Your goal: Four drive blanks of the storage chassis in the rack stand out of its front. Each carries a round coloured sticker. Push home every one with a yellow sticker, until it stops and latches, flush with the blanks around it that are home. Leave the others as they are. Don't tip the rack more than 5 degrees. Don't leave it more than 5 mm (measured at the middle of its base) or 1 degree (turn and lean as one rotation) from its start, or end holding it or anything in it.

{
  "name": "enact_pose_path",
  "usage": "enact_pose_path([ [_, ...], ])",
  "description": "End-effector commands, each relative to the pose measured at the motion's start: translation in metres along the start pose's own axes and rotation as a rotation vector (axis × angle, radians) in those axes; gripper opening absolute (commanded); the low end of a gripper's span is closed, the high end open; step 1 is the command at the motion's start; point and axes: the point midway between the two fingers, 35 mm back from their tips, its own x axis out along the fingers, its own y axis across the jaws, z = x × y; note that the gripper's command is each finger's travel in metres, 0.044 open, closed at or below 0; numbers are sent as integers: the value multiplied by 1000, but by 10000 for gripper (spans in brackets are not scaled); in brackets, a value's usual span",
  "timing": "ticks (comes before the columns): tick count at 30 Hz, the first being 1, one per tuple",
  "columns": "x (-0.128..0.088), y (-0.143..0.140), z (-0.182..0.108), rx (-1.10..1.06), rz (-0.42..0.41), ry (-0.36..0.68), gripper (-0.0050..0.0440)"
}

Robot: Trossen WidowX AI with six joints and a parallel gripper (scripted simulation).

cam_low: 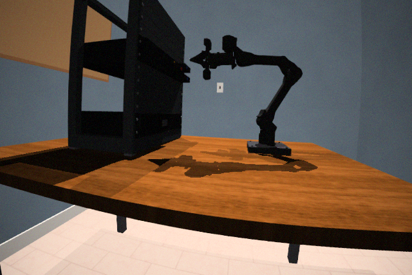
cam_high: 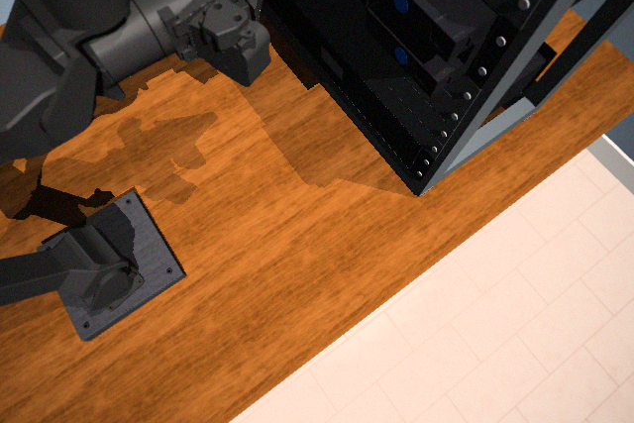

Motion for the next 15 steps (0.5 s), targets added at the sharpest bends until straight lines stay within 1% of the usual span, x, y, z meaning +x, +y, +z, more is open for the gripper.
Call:
enact_pose_path([
  [1, -5, 4, 0, 3, 11, -1, 0],
  [9, -18, 2, 0, 3, 11, -1, 0],
  [11, -18, 2, 0, 3, 11, -1, 0],
  [15, -30, 1, 0, 3, 11, -1, 0],
])
